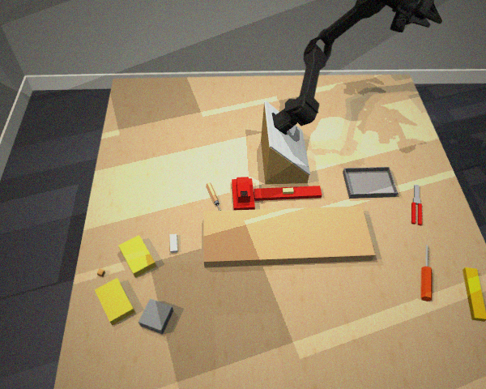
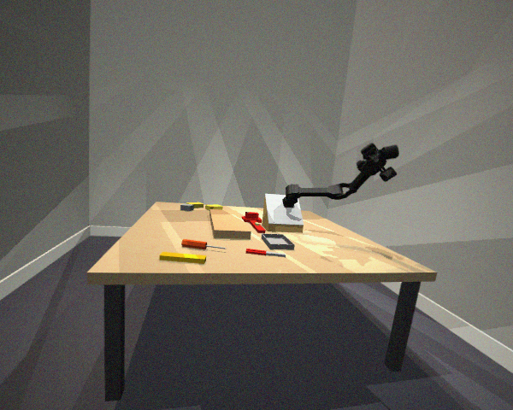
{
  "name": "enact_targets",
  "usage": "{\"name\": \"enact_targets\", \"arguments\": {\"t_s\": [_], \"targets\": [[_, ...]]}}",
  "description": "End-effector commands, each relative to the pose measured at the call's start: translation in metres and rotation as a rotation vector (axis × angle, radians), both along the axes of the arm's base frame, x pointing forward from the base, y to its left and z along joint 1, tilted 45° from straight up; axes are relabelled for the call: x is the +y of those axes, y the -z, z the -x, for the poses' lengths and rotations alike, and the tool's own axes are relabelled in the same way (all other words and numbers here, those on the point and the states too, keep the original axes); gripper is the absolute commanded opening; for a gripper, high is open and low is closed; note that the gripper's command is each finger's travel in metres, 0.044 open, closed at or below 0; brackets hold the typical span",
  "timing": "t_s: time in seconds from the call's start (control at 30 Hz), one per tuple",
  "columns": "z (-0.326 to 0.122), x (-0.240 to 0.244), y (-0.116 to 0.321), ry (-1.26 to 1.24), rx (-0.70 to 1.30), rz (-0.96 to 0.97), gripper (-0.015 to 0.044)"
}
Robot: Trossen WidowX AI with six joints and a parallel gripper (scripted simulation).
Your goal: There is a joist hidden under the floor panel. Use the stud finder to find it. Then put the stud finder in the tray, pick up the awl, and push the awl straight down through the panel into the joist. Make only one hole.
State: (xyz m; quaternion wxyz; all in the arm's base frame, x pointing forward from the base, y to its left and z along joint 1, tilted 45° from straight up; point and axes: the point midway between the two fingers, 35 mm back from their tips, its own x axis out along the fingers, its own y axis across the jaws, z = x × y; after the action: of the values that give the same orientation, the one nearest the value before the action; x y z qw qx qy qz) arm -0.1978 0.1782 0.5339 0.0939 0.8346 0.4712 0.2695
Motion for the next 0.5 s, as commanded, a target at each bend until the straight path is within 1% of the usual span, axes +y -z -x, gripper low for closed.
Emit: {"name": "enact_targets", "arguments": {"t_s": [0.0, 0.03, 0.13, 0.3, 0.47], "targets": [[-0.001, 0.000, 0.000, 0.001, 0.004, -0.002, 0.0426], [-0.005, 0.000, -0.002, 0.002, 0.016, -0.007, 0.0440], [-0.032, -0.003, -0.011, 0.014, 0.099, -0.045, 0.0440], [-0.107, -0.017, -0.029, 0.049, 0.324, -0.160, 0.0440], [-0.175, -0.037, -0.033, 0.075, 0.533, -0.279, 0.0440]]}}
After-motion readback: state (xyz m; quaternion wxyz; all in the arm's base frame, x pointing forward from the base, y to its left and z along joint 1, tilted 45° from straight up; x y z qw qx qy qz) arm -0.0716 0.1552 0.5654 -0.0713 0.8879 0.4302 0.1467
